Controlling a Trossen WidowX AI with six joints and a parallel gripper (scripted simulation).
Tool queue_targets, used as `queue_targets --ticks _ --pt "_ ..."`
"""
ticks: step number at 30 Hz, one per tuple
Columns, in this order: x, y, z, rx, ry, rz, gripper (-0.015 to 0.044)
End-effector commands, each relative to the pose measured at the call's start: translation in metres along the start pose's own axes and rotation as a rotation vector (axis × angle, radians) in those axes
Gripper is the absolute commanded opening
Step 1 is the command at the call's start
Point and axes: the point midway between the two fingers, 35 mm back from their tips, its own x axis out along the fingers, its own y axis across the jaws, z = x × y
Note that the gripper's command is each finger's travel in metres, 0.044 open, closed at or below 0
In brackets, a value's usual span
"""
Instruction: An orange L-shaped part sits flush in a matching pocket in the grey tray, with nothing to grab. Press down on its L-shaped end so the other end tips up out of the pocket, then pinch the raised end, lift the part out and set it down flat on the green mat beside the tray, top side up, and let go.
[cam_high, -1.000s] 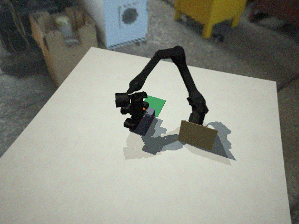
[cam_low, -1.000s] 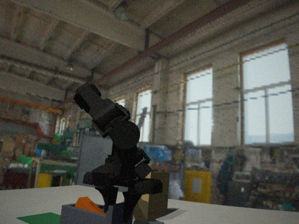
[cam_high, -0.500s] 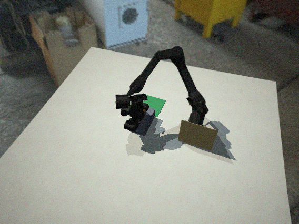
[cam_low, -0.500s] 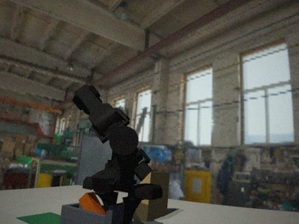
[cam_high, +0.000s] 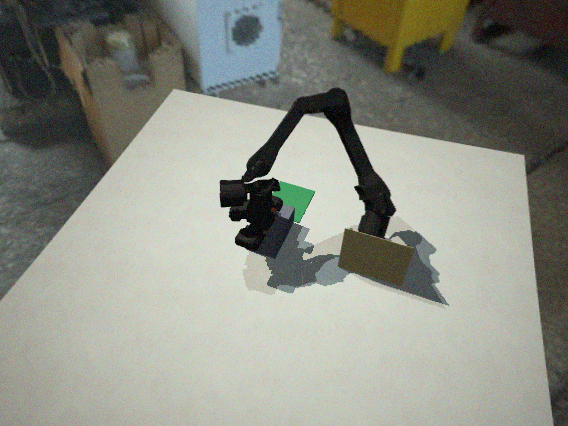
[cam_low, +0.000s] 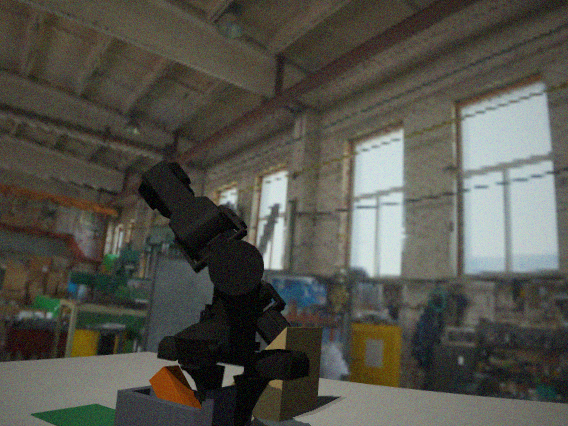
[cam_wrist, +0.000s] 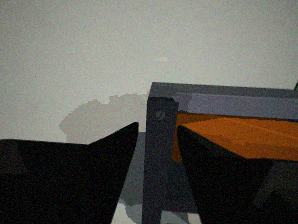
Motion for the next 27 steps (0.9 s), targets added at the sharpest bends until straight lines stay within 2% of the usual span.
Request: queue_targets --ticks 1,10,13,18,27 --pt "-0.003 0.003 0.0 -0.001 0.003 -0.001 0.018" --pt "-0.015 0.011 -0.002 -0.007 0.011 -0.006 0.018" --pt "-0.04 0.01 0.001 -0.007 0.01 -0.002 0.018" --pt "-0.103 0.001 -0.001 -0.008 0.012 -0.003 0.018" --pt "-0.103 0.003 0.001 -0.016 -0.001 -0.002 0.018"
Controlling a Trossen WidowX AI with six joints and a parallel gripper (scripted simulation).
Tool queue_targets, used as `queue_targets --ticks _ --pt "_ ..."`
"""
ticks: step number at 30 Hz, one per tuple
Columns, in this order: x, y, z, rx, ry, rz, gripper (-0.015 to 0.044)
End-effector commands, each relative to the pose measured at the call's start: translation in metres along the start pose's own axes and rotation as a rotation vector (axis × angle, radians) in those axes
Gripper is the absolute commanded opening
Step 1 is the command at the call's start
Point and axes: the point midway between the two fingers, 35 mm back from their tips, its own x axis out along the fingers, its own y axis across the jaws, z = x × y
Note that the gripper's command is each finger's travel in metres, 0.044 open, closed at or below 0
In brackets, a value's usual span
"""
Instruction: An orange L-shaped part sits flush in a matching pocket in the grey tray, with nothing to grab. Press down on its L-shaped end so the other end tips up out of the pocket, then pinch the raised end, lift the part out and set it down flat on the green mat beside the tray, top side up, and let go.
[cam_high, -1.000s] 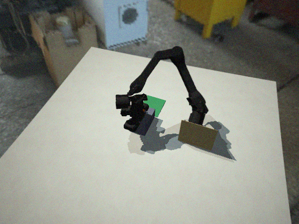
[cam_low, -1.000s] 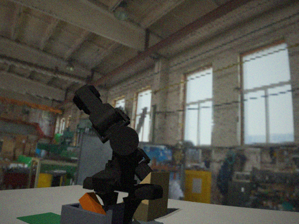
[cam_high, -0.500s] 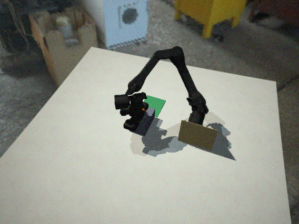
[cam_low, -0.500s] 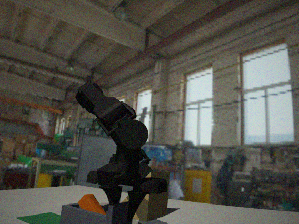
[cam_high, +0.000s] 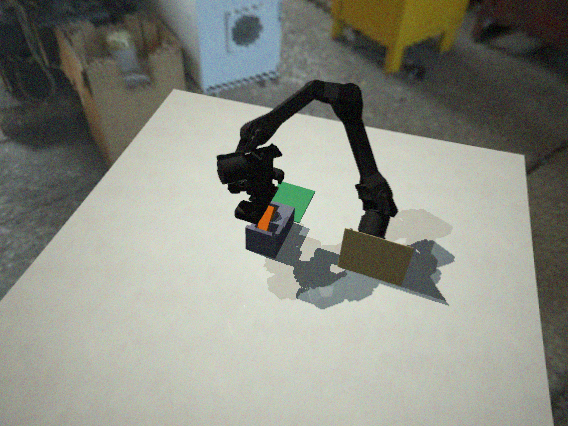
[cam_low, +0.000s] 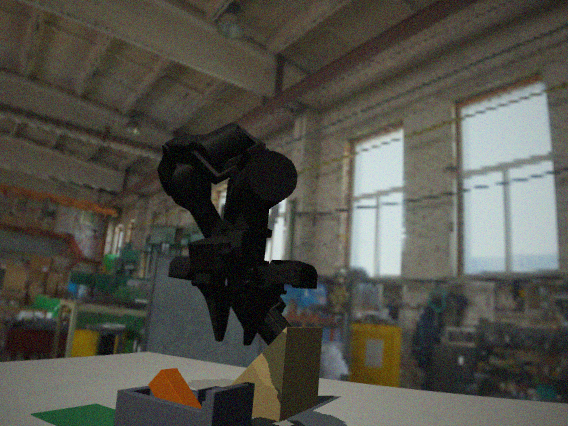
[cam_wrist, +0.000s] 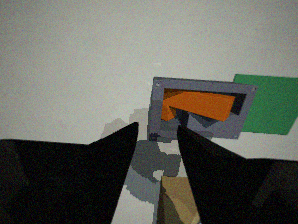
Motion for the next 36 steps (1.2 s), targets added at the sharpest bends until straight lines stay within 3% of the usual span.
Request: queue_targets --ticks 1,22,23,26,36 --pt "0.0 0.001 0.0 -0.001 -0.004 0.001 0.018" --pt "0.0 0.001 0.0 -0.001 -0.004 0.001 0.018" --pt "0.0 0.0 0.001 -0.015 -0.003 0.001 0.0206" --pt "-0.001 -0.007 0.002 -0.143 -0.003 0.001 0.028" --pt "-0.003 -0.05 0.008 -0.994 0.004 0.002 0.028"
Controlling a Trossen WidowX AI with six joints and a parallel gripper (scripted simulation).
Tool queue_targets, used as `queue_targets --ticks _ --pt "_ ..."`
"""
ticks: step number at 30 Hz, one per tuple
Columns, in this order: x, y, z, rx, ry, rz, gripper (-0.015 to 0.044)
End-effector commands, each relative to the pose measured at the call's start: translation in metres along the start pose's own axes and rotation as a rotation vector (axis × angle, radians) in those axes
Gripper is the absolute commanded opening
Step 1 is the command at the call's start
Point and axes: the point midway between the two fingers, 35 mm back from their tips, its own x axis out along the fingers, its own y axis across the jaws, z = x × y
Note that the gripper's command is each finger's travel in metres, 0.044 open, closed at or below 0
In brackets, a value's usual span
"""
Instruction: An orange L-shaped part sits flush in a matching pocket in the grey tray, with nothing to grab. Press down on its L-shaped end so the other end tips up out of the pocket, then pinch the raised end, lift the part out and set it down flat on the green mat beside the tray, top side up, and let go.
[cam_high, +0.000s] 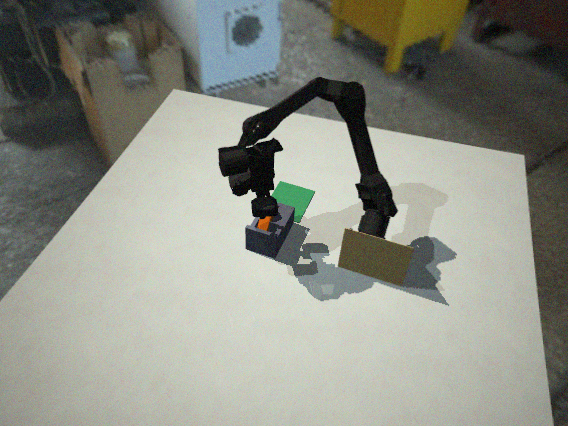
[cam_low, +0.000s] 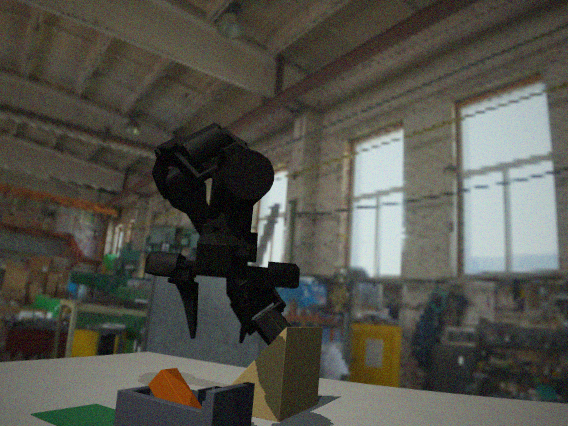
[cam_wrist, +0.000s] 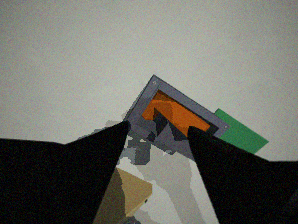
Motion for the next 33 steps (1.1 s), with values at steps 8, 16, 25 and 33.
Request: queue_targets --ticks 8,16,25,33 --pt "-0.003 -0.054 -0.024 -1.063 0.008 0.001 0.028" --pt "-0.003 -0.055 -0.024 -1.075 0.008 0.001 0.028" --pt "-0.003 -0.055 -0.024 -1.075 0.008 0.001 0.028" --pt "0.024 -0.055 -0.024 -1.075 0.008 0.001 0.028"
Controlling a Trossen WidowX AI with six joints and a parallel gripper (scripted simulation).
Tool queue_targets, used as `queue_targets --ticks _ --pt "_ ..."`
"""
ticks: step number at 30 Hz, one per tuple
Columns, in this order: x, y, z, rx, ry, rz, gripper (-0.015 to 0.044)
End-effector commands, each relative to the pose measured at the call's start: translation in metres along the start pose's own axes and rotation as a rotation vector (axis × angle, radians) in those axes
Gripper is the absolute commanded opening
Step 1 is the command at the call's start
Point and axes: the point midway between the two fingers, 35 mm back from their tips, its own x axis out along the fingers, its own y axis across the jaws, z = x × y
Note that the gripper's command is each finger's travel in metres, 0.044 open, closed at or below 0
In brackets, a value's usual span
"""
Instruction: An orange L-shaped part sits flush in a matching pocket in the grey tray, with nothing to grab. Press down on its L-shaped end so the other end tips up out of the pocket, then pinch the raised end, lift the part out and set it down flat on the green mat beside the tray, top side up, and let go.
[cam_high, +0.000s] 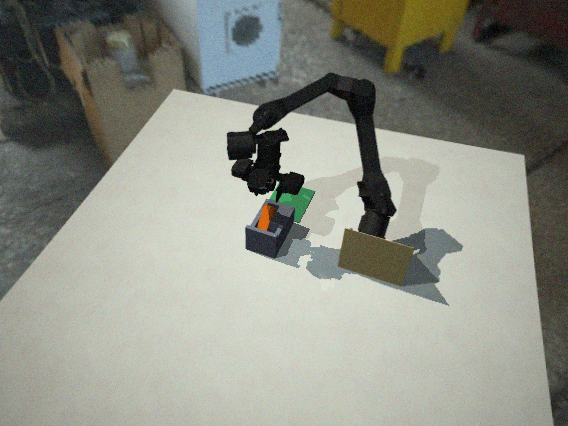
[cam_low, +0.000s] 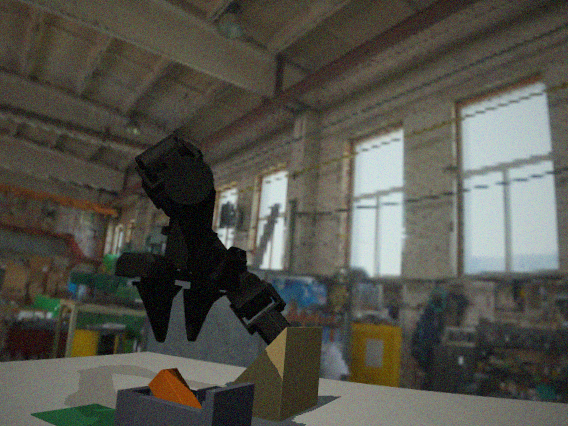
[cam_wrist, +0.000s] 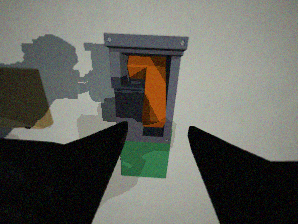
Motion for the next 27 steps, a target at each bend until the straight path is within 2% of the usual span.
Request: queue_targets --ticks 1,27 --pt "0.019 0.002 -0.003 -0.009 0.006 0.006 0.028" --pt "0.055 0.001 -0.003 -0.009 0.006 0.005 0.028"
